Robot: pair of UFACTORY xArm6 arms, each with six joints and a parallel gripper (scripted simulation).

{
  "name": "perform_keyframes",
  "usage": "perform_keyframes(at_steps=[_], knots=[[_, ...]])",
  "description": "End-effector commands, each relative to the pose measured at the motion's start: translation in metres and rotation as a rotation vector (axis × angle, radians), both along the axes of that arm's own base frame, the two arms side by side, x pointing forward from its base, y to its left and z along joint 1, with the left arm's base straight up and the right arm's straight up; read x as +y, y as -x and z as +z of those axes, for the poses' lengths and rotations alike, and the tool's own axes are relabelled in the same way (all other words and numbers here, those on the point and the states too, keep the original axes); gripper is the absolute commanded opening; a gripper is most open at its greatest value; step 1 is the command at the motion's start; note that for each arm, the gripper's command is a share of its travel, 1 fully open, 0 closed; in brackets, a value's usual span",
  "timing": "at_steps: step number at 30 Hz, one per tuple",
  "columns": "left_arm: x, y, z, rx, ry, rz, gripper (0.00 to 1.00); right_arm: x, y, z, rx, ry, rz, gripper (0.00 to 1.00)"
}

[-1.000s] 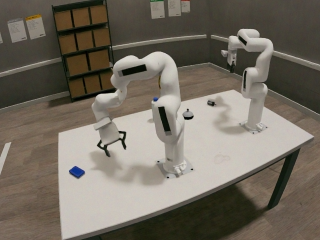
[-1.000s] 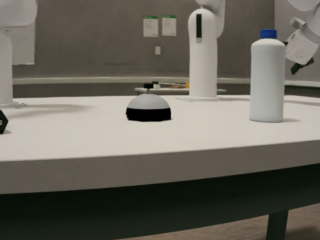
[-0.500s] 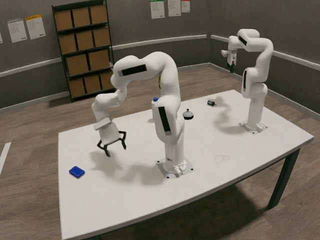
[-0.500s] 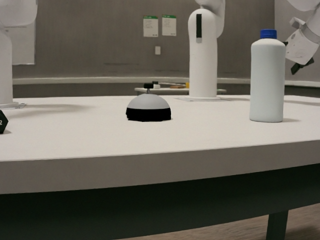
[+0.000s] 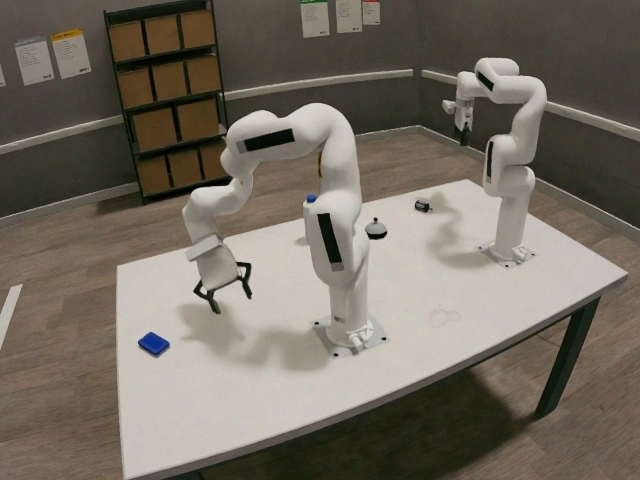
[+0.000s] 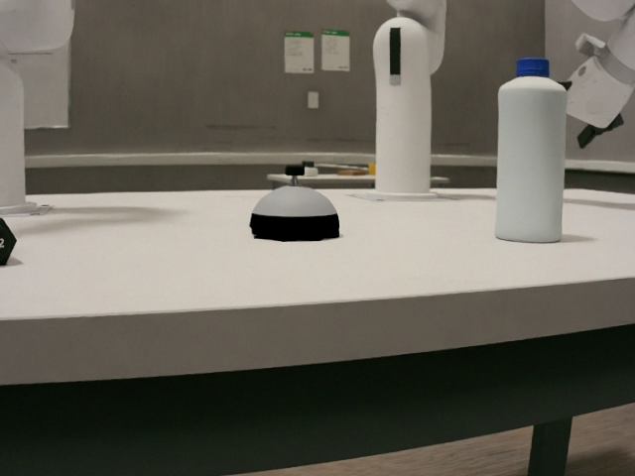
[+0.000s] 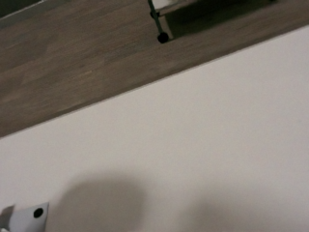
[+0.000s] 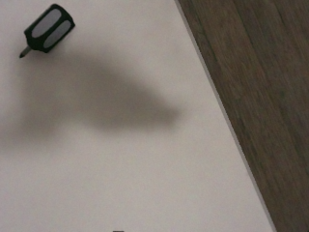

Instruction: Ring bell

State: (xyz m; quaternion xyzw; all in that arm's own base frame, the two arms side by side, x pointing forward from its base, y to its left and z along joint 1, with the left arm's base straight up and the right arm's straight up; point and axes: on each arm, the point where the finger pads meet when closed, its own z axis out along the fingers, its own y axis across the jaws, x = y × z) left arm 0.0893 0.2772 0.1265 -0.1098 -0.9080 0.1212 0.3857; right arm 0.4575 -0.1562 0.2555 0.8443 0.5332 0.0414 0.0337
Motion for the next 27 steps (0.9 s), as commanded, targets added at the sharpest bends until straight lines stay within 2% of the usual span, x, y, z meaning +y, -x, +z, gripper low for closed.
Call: perform_keyframes(at_steps=[1,13,27], knots=[[0.002,0.0,0.001,-0.013,0.011,-0.005,1.0,0.0,-0.001,0.002,-0.004,0.002,0.0,1.0],[0.006,0.002,0.004,-0.069,0.078,-0.034,1.0,0.0,-0.001,0.002,-0.004,0.002,0.0,1.0],[0.018,0.007,0.011,-0.208,0.214,-0.118,1.0,0.0,-0.001,0.002,-0.004,0.002,0.0,1.0]])
